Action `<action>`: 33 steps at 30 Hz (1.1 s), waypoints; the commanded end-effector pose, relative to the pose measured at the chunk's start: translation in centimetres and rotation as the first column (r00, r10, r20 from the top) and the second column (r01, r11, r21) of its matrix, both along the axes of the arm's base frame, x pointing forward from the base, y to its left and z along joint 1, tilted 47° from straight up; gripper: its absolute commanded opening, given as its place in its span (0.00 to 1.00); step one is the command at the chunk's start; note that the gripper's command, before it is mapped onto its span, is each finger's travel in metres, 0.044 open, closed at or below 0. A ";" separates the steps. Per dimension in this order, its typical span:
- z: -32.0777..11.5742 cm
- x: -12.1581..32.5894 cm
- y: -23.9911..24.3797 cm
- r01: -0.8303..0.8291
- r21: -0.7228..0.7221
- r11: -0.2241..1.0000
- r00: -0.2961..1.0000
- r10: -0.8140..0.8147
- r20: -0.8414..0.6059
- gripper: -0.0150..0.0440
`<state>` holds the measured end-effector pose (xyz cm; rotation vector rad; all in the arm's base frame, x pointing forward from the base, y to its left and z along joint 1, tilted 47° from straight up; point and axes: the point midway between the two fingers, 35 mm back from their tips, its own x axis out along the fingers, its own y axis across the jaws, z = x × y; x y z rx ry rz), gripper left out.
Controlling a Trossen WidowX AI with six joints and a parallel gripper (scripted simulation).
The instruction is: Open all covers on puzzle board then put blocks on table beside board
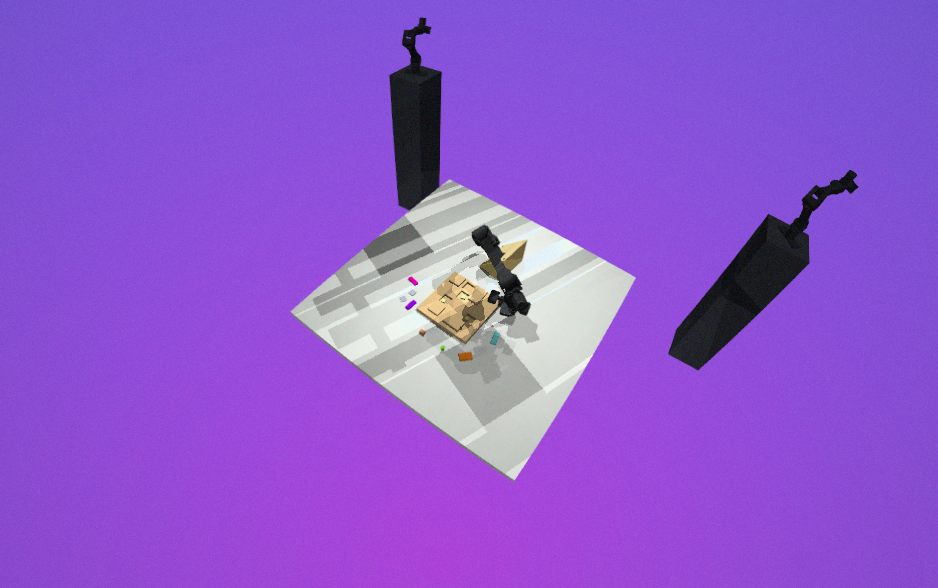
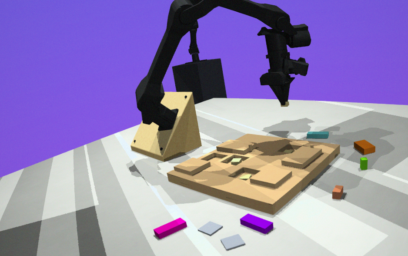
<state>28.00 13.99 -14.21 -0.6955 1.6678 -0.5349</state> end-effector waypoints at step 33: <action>-4.3 -0.7 -4.2 -0.006 -0.005 1.000 1.000 0.006 -0.004 0.39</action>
